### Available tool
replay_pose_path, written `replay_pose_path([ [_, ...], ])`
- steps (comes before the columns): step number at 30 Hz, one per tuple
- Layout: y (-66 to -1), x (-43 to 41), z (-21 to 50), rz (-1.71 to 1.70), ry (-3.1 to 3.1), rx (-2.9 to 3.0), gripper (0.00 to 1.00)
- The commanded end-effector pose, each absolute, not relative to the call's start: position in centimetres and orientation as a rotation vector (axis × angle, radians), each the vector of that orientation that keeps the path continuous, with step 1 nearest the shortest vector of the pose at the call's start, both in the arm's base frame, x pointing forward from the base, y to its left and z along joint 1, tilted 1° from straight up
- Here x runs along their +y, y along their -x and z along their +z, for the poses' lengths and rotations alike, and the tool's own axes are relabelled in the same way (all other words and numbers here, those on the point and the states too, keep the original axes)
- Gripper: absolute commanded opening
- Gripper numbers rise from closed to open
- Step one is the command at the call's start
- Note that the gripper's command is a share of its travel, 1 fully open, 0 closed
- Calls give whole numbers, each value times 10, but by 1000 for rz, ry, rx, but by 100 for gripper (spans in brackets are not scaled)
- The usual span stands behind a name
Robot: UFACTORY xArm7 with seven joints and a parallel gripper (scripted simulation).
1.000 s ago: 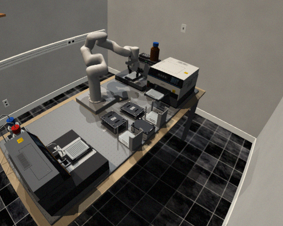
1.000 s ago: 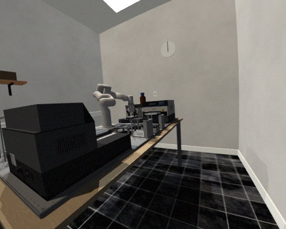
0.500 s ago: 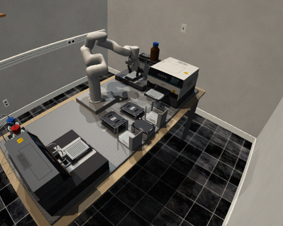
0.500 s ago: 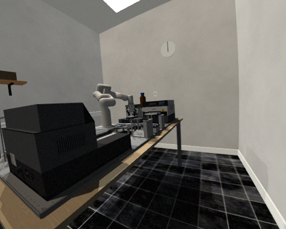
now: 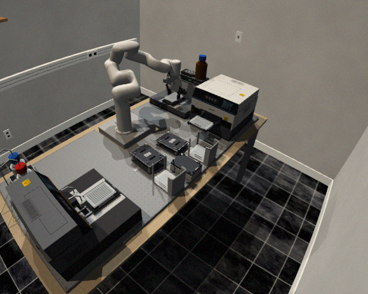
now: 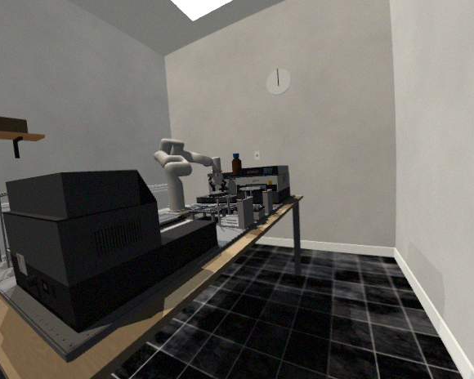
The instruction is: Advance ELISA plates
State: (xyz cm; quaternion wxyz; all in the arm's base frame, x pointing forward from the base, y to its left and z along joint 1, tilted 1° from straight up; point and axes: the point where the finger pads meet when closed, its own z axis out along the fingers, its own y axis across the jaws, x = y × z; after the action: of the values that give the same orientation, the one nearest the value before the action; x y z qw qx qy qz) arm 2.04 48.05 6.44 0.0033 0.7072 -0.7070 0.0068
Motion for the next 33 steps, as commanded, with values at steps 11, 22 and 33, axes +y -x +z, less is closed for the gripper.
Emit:
replay_pose_path([
  [11, -21, 482, 83, 17, -2219, -2219, 0],
  [22, -21, 482, 95, 17, -2219, -2219, 0],
  [33, -21, 482, 107, 17, -2219, -2219, 0],
])
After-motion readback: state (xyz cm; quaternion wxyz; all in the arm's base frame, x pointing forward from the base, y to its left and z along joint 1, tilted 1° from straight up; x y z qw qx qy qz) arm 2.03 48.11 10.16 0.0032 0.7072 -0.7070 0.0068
